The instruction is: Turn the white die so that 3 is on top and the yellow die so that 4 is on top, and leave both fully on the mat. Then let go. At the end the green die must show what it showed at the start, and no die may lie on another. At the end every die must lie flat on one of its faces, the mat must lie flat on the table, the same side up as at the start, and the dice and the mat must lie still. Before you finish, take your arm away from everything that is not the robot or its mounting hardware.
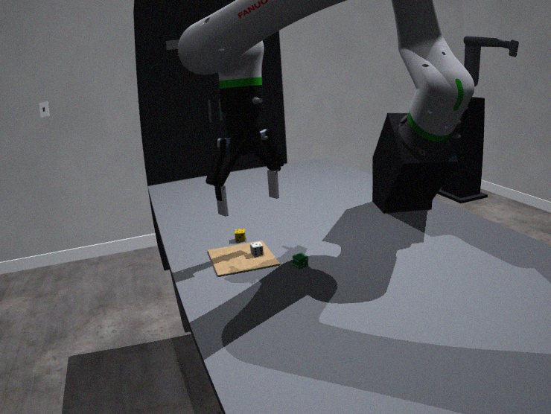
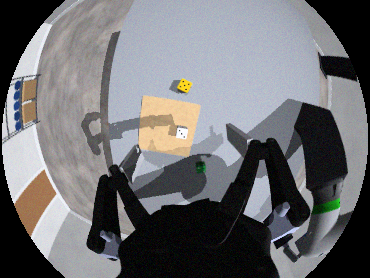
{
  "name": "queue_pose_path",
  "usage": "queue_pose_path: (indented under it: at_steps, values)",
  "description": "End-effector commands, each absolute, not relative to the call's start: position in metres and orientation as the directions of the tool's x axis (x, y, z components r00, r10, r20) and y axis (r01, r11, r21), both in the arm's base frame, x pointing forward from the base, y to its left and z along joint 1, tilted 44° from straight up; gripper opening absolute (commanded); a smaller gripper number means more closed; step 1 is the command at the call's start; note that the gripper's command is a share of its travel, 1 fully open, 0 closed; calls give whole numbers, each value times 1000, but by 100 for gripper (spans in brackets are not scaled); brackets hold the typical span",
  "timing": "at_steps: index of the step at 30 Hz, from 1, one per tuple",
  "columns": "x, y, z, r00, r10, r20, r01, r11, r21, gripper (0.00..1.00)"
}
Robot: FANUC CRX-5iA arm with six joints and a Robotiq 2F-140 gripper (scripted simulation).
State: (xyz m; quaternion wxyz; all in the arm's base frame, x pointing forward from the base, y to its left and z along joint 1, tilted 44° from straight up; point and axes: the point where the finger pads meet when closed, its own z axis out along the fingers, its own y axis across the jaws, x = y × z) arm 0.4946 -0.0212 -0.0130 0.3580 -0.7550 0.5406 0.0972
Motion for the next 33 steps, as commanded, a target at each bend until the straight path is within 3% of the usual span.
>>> queue_pose_path:
  at_steps: [1,11,19,33]
  values:
    - [496,-26,-17,537,-708,-459,-807,-272,-524,100]
    - [498,-32,-24,723,-616,-312,-646,-442,-623,100]
    - [500,-41,-32,892,-442,-96,-380,-617,-690,100]
    - [503,-53,-44,969,-138,206,35,-746,-665,100]
